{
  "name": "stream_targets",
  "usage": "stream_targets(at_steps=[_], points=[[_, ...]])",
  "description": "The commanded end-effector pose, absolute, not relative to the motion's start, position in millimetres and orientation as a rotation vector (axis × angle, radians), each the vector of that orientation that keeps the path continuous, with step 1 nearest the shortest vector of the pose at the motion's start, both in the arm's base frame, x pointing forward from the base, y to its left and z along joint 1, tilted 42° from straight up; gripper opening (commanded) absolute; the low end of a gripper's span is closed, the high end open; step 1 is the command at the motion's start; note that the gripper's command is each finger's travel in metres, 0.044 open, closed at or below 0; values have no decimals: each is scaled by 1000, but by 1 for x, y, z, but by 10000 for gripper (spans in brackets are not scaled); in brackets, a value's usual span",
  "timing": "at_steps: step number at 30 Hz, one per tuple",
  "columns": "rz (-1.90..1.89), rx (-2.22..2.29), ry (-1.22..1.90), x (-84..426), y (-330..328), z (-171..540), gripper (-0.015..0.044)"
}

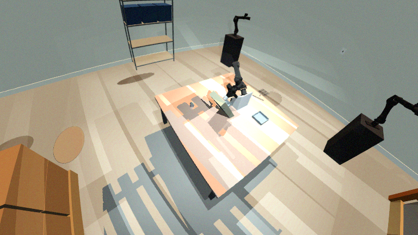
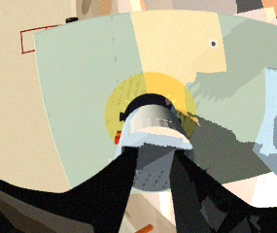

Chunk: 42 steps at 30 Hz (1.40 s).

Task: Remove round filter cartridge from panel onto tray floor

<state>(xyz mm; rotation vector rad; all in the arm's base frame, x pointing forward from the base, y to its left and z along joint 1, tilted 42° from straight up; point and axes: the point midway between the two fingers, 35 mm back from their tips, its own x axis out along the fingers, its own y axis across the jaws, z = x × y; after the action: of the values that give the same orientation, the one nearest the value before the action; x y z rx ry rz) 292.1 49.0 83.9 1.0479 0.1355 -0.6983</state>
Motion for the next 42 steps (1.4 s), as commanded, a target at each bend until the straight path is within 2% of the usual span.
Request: stream_targets(at_steps=[1, 30, 34, 42], points=[[-687, 1034, 130, 280, 54, 92, 0], [-687, 1032, 131, 240, 11, 40, 0], [-694, 1032, 127, 244, 14, 43, 105], [-694, 1032, 127, 244, 14, 43, 108]])
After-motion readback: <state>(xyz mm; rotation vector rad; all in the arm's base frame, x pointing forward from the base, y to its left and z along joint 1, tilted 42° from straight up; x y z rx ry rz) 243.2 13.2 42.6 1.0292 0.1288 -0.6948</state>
